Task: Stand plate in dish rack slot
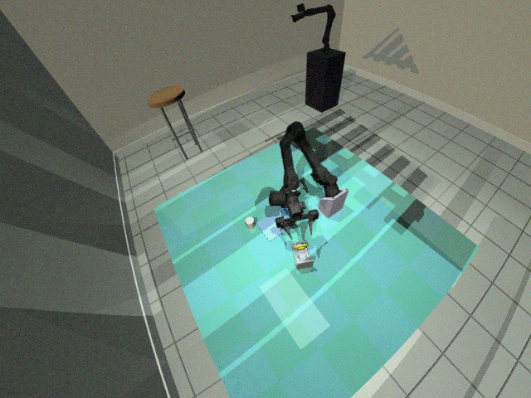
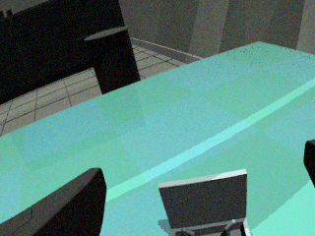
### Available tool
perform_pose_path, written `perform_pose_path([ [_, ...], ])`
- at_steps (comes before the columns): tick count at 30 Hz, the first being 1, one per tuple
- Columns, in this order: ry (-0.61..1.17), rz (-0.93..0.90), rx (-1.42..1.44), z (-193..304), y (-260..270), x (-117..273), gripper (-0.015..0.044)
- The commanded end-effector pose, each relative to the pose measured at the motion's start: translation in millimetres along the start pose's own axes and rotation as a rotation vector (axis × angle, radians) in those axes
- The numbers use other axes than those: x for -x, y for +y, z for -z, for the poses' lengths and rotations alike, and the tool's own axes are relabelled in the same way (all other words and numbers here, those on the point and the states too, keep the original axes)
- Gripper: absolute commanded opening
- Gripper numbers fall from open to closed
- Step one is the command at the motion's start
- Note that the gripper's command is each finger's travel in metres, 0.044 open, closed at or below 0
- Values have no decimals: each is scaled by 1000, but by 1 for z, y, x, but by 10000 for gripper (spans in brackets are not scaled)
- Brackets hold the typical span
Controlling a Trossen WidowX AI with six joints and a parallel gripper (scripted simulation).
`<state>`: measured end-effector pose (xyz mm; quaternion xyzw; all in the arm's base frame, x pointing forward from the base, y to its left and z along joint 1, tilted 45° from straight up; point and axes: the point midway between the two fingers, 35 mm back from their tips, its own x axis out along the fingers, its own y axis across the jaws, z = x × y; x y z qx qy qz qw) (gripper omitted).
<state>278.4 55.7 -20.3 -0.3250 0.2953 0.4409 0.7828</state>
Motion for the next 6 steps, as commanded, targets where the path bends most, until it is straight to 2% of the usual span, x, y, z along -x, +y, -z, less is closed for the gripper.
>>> perform_pose_path([
  [1, 60, -21, -88, -2, -2, -2, 400],
  [6, 159, -59, -221, -1, 2, -5, 400],
])
